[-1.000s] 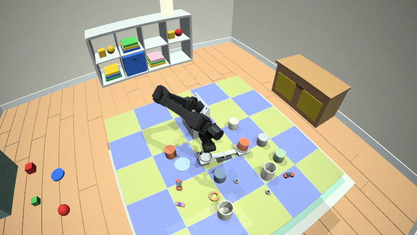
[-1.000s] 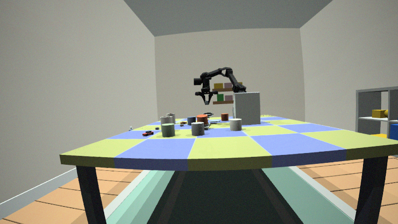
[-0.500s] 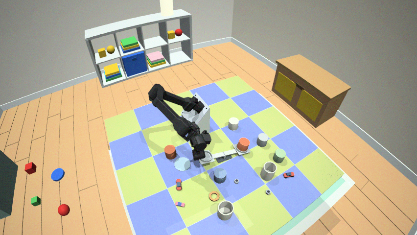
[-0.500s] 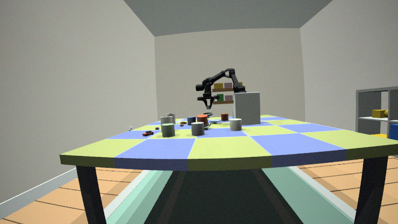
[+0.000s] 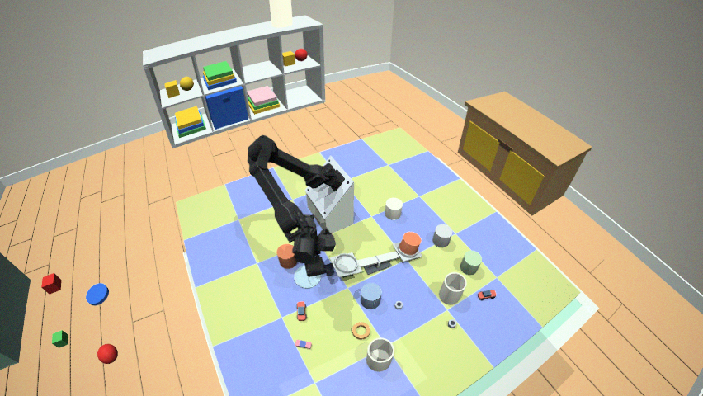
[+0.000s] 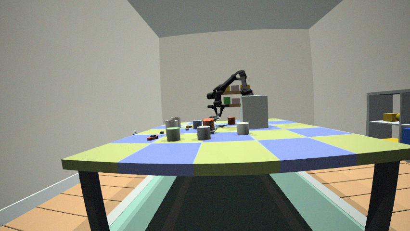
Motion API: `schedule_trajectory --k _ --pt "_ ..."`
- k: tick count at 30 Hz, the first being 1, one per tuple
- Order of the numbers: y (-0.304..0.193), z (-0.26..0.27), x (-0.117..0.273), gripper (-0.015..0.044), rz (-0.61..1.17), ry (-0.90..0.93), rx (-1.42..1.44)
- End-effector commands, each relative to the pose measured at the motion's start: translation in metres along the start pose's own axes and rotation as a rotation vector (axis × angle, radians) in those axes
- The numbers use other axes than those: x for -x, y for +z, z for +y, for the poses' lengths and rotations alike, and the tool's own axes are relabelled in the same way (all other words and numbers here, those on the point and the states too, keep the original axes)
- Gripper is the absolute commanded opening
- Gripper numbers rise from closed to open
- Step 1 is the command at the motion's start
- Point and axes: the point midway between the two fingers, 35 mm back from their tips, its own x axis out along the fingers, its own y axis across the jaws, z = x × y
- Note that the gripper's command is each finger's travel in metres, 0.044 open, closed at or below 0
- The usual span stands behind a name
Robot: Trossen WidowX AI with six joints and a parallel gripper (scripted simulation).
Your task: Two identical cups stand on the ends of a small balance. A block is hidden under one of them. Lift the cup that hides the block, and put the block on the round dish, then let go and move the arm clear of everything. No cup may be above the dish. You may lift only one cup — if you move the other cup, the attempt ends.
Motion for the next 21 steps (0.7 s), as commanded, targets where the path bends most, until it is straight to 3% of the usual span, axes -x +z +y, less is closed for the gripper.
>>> schedule_trajectory --k 1,21 --pt "-0.018 0.008 -0.008 0.0 0.019 -0.006 0.012" --pt "-0.03 0.012 -0.054 0.0 0.035 -0.007 0.023"
